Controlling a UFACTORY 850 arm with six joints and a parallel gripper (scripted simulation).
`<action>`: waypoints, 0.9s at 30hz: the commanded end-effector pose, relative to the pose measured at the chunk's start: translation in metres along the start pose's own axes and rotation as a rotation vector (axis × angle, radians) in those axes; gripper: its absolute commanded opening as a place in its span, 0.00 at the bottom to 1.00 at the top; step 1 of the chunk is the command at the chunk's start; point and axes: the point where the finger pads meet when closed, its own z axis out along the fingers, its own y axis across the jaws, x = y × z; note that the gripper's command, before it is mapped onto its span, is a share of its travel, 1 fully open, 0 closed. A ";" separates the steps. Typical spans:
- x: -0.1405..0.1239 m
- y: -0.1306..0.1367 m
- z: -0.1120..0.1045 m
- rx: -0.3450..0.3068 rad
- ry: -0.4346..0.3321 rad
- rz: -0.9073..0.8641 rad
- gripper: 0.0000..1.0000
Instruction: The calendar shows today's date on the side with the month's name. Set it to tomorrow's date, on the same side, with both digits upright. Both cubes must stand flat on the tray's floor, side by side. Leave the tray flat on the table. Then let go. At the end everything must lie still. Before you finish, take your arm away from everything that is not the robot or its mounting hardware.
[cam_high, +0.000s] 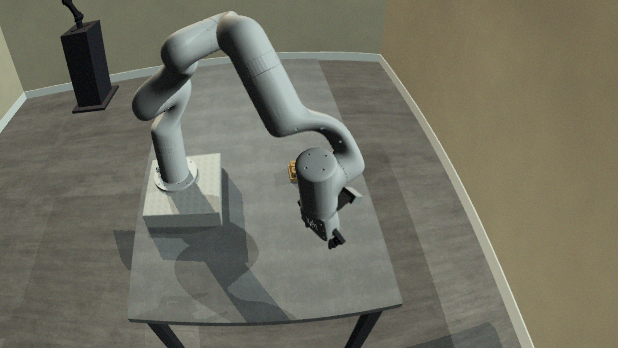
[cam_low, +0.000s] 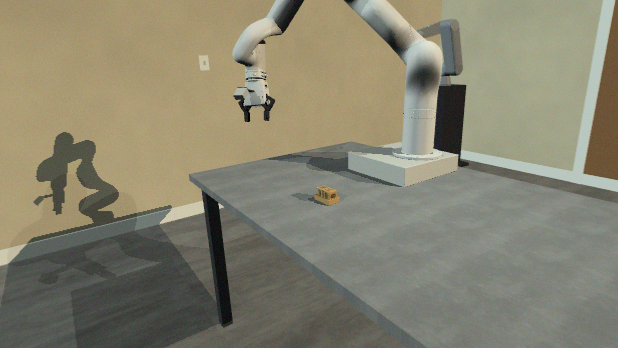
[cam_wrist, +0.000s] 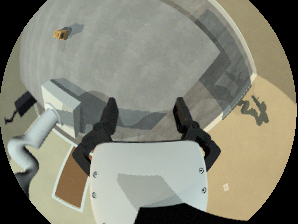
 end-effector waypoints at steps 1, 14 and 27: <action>0.000 0.001 -0.001 -0.002 0.001 -0.001 1.00; 0.000 0.001 -0.001 -0.002 0.001 -0.001 1.00; 0.087 -0.073 0.046 0.023 -0.085 -0.226 1.00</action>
